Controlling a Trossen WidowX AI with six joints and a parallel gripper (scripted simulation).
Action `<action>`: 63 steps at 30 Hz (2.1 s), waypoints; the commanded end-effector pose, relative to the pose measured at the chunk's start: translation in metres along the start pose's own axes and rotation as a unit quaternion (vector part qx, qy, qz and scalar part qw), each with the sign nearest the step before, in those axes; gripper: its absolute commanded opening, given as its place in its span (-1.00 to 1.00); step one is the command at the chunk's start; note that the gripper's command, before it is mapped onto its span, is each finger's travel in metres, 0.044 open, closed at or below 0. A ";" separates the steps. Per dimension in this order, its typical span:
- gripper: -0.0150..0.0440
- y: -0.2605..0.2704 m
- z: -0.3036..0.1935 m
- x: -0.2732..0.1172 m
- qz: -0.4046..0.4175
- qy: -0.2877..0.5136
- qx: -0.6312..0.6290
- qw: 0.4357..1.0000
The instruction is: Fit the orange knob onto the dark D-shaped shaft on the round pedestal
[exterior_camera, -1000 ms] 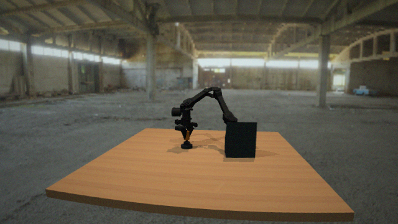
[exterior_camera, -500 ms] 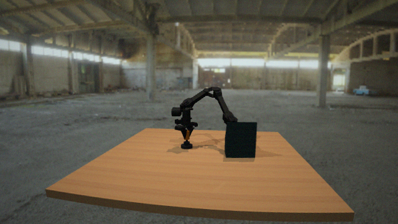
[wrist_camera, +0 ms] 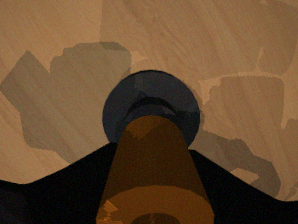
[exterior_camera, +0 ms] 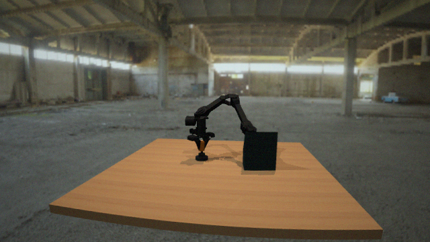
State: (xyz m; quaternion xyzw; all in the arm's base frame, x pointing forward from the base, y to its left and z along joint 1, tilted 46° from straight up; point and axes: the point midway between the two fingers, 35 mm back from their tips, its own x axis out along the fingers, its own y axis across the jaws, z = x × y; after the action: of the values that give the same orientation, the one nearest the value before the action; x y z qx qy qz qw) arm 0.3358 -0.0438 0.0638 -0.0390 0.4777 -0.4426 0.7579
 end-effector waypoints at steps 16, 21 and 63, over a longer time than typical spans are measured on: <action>-0.49 0.000 0.000 0.002 0.000 -0.001 0.002 1.000; -0.49 0.000 0.000 -0.002 0.000 -0.001 0.002 1.000; -0.49 0.000 0.001 0.000 0.000 -0.001 0.210 0.978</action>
State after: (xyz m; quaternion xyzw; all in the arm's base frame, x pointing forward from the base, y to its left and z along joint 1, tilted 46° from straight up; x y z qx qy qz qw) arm 0.3359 -0.0439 0.0649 0.1049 0.3853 -0.5257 0.7511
